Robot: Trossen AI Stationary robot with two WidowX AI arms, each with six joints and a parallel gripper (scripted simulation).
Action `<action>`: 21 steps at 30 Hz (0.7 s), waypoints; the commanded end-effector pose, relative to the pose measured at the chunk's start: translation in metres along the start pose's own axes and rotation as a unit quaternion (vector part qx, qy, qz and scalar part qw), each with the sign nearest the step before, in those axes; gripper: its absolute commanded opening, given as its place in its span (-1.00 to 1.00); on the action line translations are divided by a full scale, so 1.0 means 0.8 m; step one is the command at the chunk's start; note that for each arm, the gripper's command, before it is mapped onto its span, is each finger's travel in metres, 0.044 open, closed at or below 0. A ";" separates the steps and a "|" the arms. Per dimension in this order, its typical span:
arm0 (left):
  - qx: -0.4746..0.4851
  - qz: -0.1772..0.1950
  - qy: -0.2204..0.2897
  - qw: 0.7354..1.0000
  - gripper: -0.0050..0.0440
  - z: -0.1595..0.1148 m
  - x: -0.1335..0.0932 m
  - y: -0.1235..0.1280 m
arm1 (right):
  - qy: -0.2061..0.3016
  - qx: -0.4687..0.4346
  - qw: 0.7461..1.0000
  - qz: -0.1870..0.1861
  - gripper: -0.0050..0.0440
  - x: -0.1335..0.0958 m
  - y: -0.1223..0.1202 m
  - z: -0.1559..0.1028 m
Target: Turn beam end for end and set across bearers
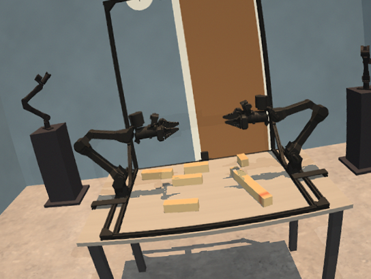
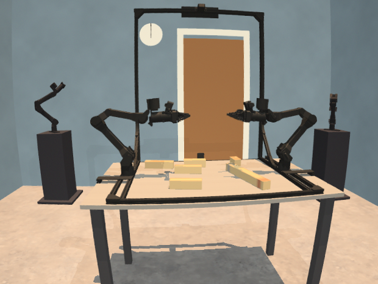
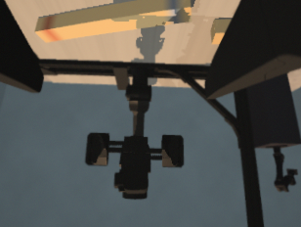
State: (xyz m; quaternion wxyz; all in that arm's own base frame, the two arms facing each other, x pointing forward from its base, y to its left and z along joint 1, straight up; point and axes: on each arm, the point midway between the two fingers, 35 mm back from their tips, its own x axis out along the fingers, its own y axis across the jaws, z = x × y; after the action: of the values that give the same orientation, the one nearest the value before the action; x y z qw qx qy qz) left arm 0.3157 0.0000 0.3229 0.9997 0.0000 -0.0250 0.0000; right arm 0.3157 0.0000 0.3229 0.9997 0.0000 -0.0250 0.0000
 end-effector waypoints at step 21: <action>0.049 0.011 0.045 0.998 1.00 -0.022 0.010 0.010 | 0.045 0.003 0.999 0.000 1.00 0.003 0.000 -0.021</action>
State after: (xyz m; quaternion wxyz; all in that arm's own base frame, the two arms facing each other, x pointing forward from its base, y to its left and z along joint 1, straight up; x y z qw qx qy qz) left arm 0.3178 0.0023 0.3169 0.9997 0.0203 -0.0097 0.0039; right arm 0.3164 0.0000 0.3156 1.0000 0.0001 -0.0072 0.0000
